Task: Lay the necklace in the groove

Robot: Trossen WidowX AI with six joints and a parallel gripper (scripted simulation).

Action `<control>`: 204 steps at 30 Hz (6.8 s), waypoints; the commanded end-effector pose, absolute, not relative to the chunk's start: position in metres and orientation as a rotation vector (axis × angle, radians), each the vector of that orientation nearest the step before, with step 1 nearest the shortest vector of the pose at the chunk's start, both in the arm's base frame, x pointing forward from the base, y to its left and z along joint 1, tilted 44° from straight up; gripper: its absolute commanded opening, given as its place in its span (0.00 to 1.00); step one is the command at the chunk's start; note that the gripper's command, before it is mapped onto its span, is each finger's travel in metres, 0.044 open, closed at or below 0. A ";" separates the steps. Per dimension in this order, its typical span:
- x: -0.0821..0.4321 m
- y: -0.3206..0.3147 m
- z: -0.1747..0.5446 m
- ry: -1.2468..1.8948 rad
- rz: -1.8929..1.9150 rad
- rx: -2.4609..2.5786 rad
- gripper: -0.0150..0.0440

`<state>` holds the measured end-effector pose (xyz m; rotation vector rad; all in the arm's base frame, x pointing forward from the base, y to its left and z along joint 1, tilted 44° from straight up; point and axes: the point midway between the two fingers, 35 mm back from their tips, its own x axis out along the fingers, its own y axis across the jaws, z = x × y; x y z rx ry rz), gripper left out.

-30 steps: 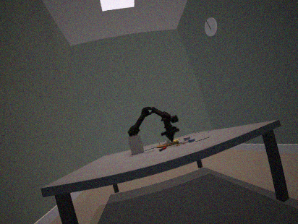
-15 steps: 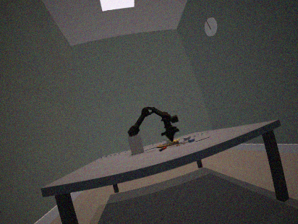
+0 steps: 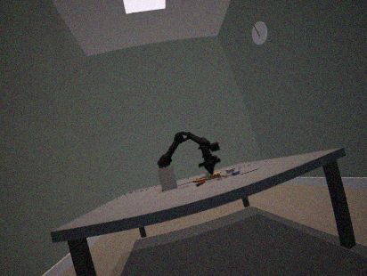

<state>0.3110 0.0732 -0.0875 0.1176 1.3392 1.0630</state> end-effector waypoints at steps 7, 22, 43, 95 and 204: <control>0.311 0.073 -0.087 1.339 1.063 0.118 0.57; 0.309 0.063 -0.079 1.361 1.063 0.139 1.00; 0.300 0.074 -0.051 1.538 0.802 0.400 0.73; 0.258 0.139 -0.026 1.854 0.012 1.088 0.46; 0.242 0.096 -0.024 1.830 0.093 1.013 0.64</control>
